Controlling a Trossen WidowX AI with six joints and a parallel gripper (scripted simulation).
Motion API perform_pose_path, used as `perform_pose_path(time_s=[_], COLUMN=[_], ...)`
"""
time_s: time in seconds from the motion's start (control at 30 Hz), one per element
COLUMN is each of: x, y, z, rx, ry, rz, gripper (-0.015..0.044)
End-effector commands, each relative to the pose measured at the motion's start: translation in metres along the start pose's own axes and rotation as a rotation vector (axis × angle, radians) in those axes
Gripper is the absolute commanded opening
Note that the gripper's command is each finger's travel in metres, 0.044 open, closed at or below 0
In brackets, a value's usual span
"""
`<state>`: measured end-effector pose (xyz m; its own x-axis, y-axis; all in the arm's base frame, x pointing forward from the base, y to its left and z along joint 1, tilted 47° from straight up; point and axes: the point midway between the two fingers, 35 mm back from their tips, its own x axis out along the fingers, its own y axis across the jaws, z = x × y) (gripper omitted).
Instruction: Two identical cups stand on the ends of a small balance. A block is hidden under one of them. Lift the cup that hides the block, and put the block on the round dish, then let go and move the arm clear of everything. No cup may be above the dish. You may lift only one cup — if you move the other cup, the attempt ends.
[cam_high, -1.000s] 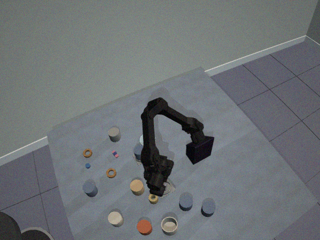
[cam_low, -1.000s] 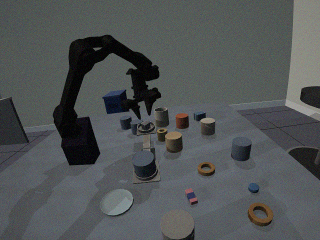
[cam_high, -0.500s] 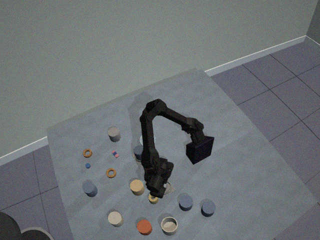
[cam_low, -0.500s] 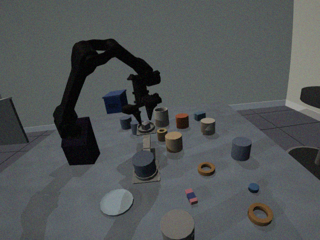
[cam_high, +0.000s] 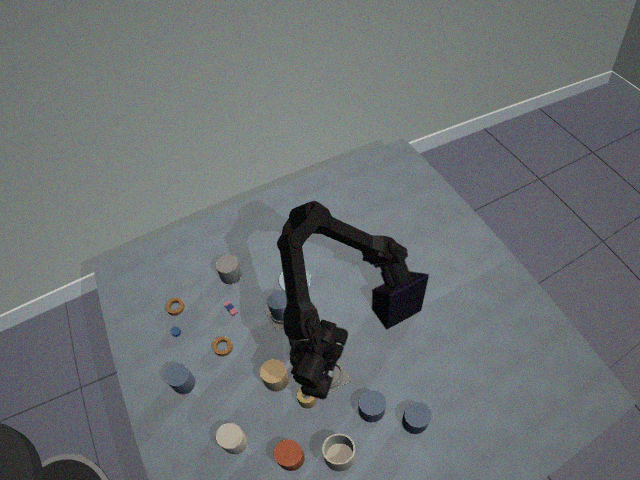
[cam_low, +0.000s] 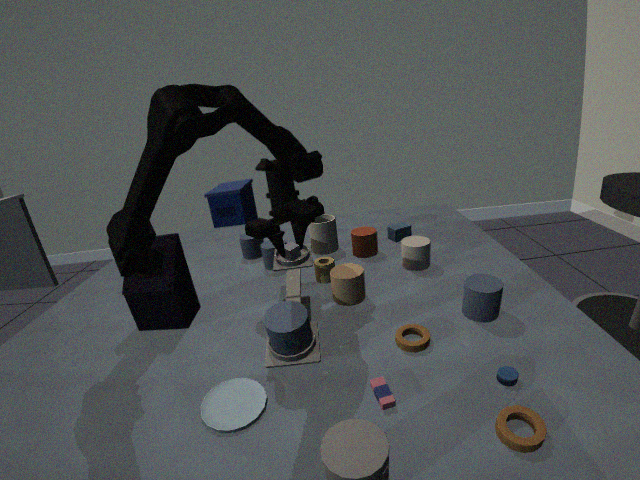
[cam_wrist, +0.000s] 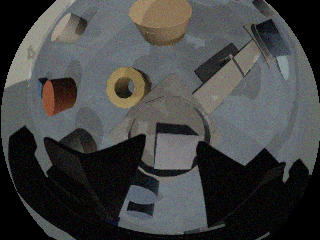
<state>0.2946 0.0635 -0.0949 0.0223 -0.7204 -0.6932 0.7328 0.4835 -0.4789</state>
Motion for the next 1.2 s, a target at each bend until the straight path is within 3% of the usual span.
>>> perform_pose_path(time_s=[0.0, 0.23, 0.37, 0.8, 1.17], x=[0.002, 0.002, -0.007, -0.092, -0.090], y=[-0.001, -0.001, 0.001, 0.000, -0.009], z=[0.000, 0.000, 0.000, -0.001, 0.027], rx=[-0.007, -0.007, -0.007, -0.008, -0.017], ry=[-0.004, -0.004, -0.003, 0.000, 0.033], rz=[-0.002, -0.002, 0.000, 0.001, 0.022], gripper=[0.0155, 0.0108, 0.0003, 0.0000, 0.0000])
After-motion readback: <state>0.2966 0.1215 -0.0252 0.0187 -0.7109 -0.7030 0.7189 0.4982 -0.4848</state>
